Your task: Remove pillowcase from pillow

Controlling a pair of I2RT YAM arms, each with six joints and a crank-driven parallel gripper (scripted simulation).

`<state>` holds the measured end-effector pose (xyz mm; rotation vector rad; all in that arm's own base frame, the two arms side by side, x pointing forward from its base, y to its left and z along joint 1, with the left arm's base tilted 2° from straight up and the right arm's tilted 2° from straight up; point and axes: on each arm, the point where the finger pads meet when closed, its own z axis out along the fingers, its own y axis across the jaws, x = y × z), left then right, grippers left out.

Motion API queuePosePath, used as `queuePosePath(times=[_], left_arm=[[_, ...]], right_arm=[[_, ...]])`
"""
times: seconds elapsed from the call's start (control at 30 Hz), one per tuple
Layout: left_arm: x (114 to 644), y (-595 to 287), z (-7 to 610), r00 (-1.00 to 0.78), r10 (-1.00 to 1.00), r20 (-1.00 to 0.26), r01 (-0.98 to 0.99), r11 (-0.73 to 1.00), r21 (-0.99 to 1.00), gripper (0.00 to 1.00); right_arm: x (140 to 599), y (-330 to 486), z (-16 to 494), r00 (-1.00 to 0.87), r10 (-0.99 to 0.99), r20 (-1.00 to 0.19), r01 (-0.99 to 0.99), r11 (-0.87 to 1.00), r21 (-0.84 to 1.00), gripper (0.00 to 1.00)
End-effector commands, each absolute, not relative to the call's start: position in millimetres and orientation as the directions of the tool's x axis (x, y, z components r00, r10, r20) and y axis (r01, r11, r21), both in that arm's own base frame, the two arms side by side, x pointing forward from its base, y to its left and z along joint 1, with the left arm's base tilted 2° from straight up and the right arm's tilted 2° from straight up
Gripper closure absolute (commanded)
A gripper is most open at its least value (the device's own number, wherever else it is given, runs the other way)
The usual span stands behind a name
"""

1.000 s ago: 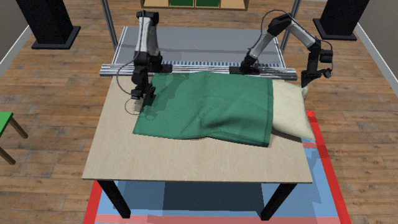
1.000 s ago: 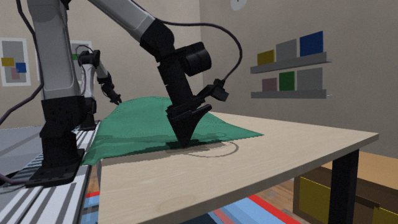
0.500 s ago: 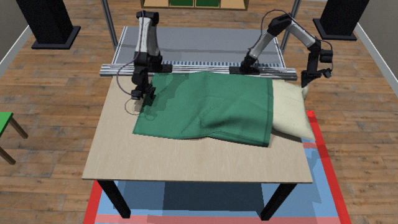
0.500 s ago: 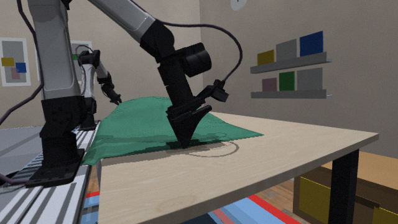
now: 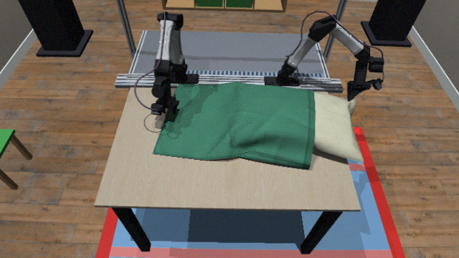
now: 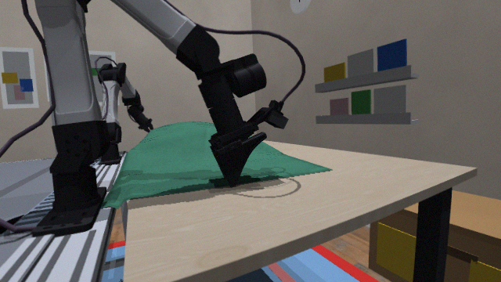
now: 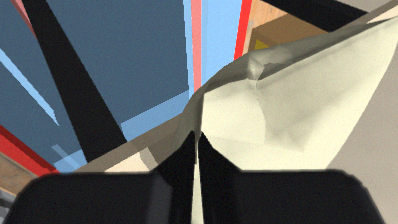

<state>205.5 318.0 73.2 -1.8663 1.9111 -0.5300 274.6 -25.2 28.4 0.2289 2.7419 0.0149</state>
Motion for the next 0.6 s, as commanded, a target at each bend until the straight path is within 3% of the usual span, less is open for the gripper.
queuePosePath(times=[0.0,0.13,0.27,0.5,0.57], left_arm=[[212.0,318.5,72.3,-0.042,-0.997,-0.061,-0.835,0.068,-0.546,0.99],[212.0,318.5,72.3,-0.042,-0.997,-0.061,-0.835,0.068,-0.546,0.99],[212.0,318.5,72.3,-0.042,-0.997,-0.061,-0.835,0.068,-0.546,0.99],[212.0,318.5,72.3,-0.042,-0.997,-0.061,-0.835,0.068,-0.546,0.99],[212.0,318.5,72.3,-0.042,-0.997,-0.061,-0.835,0.068,-0.546,0.99]], right_arm=[[247.5,-19.4,7.9,-0.947,0.174,-0.272,0.166,0.985,0.051,0.42],[247.4,-18.5,7.7,-0.947,0.17,-0.271,0.162,0.985,0.05,0.51],[247.4,-18.6,7.7,-0.948,0.166,-0.271,0.159,0.986,0.049,0.51],[247.1,-21.7,7.7,-0.948,0.162,-0.273,0.159,0.987,0.033,0.65],[246.9,-23.4,7.6,-0.947,0.168,-0.273,0.165,0.986,0.032,0.65]])
